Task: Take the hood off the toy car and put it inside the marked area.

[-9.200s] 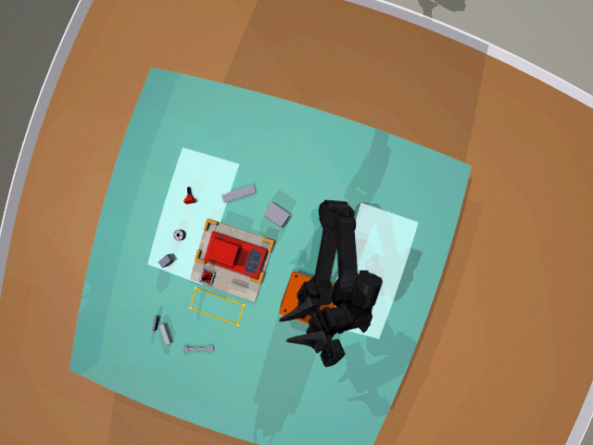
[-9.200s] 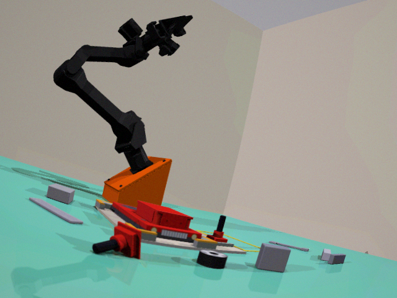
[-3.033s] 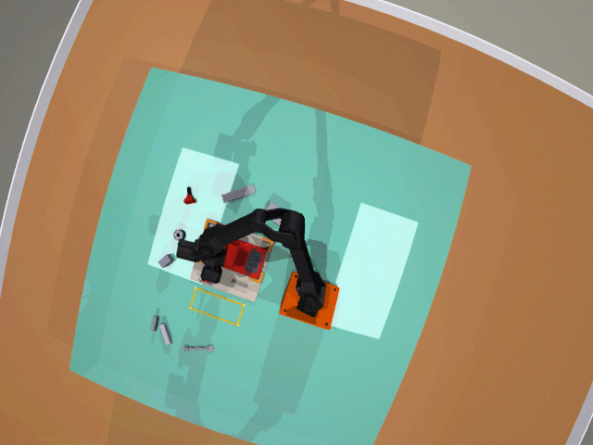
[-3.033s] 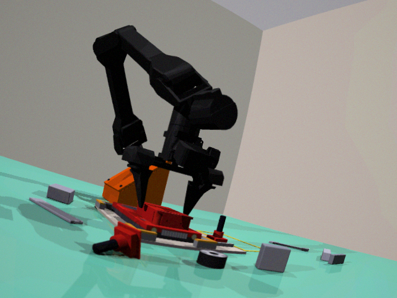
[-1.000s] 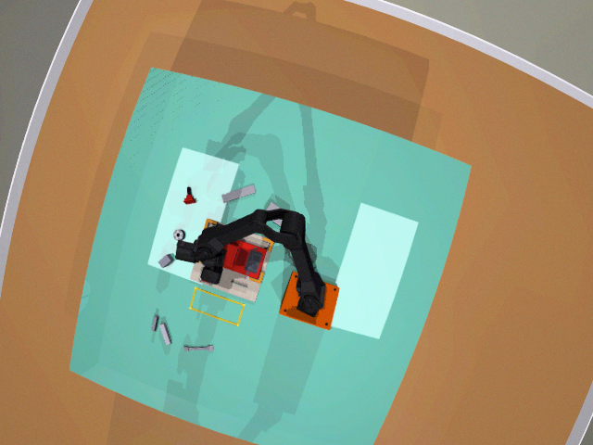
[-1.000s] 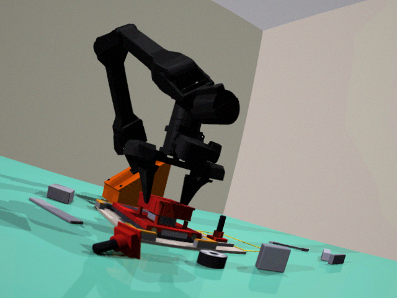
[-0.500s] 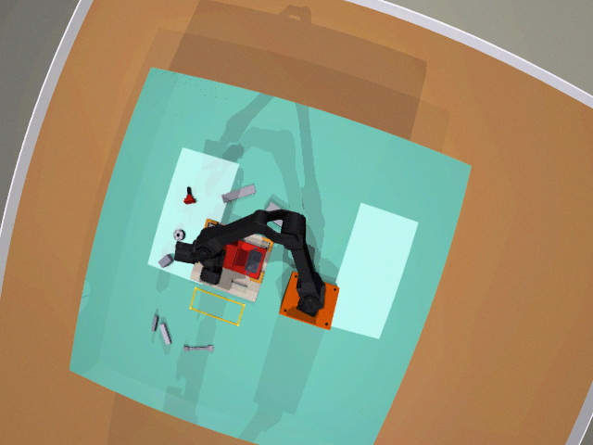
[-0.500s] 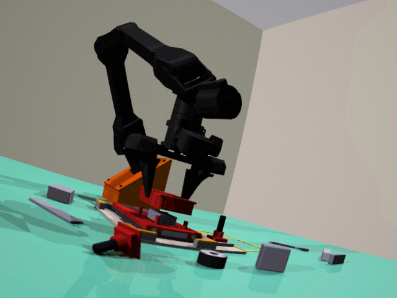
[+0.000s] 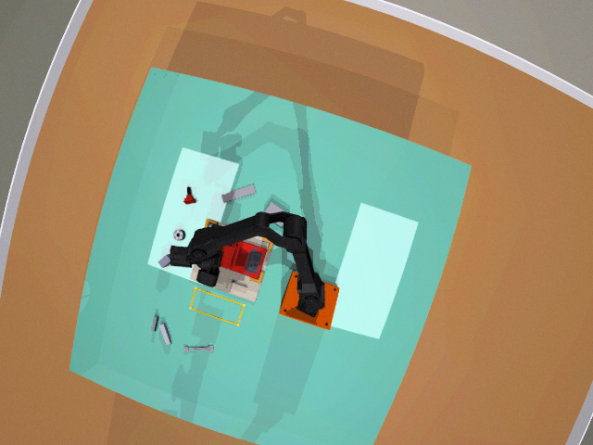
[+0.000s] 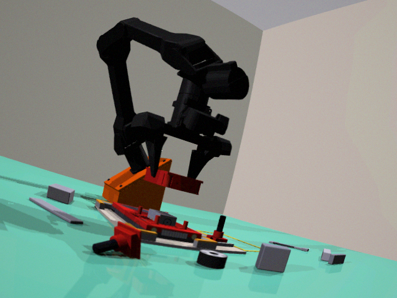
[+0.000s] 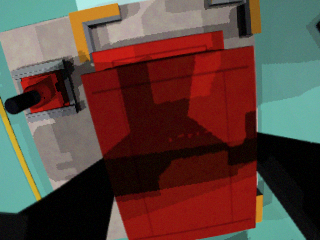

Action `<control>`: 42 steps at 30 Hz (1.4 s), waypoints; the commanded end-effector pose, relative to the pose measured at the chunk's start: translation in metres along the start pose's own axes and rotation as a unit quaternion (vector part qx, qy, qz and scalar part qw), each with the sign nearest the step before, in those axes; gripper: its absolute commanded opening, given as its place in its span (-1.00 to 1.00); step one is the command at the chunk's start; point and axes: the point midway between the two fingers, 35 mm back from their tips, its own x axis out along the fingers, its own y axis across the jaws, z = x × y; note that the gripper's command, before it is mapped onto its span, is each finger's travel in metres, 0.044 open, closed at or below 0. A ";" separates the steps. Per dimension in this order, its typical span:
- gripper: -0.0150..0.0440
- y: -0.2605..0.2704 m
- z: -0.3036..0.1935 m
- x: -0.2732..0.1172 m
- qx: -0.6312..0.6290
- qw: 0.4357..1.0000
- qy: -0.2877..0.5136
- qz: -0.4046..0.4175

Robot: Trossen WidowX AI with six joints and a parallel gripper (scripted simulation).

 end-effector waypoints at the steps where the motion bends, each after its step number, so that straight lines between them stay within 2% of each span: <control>1: -0.49 0.010 0.002 0.000 -0.001 1.000 -0.002 0.003; 19: -0.49 0.103 0.001 -0.008 -0.002 1.000 -0.004 0.016; 42: -0.49 0.203 -0.029 -0.009 0.004 1.000 -0.001 0.009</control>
